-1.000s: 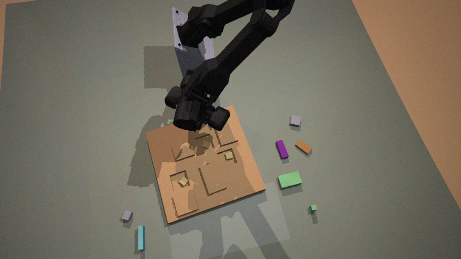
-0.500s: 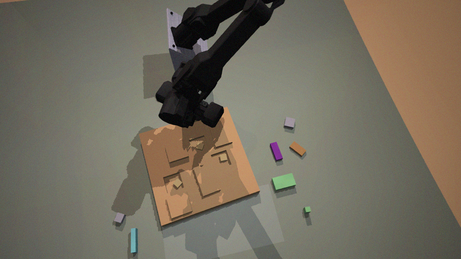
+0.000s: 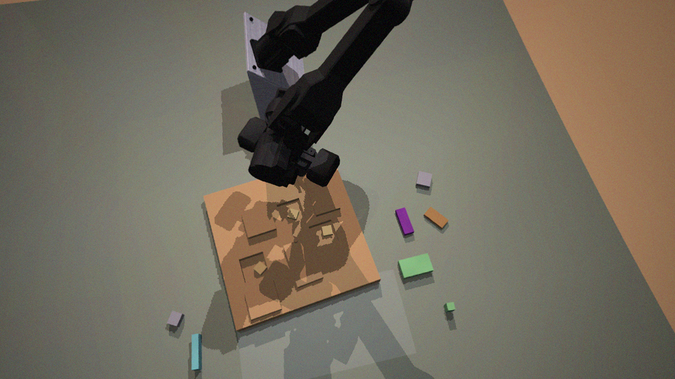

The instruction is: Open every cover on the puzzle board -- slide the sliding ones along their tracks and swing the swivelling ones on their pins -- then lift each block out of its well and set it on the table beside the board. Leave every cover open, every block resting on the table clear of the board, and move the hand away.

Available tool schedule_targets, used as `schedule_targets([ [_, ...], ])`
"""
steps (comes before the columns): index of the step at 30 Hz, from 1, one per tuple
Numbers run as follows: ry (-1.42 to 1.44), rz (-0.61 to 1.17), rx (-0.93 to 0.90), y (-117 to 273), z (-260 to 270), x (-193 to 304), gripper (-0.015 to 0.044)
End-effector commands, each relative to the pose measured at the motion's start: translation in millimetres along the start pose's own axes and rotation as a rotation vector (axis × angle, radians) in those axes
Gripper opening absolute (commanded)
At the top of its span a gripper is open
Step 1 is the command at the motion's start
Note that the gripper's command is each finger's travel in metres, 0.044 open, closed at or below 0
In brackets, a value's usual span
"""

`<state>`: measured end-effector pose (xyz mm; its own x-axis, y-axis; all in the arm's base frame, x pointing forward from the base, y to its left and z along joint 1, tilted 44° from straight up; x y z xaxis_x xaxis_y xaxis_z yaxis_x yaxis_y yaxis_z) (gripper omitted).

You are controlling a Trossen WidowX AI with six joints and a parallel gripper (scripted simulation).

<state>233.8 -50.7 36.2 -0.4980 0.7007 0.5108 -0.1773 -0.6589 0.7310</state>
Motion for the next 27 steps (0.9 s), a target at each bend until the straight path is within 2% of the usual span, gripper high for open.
schedule_targets([
  [1, -0.001, -0.008, 0.008, 0.9, 11.7, 5.8, 0.008],
  [27, 0.001, -0.02, 0.009, 1.5, 77.3, 65.8, 0.008],
])
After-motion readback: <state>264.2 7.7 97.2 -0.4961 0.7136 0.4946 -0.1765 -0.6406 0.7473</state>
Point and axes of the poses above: the point midway between the two fingers, 35 mm back from their tips, its own y axis back along the fingers, its own z axis across the jaws, x = y × z, the point moved 5 cm from there along y, back along the fingers, and after that the axes turned 15 degrees about -y, right-handed, at the moved point
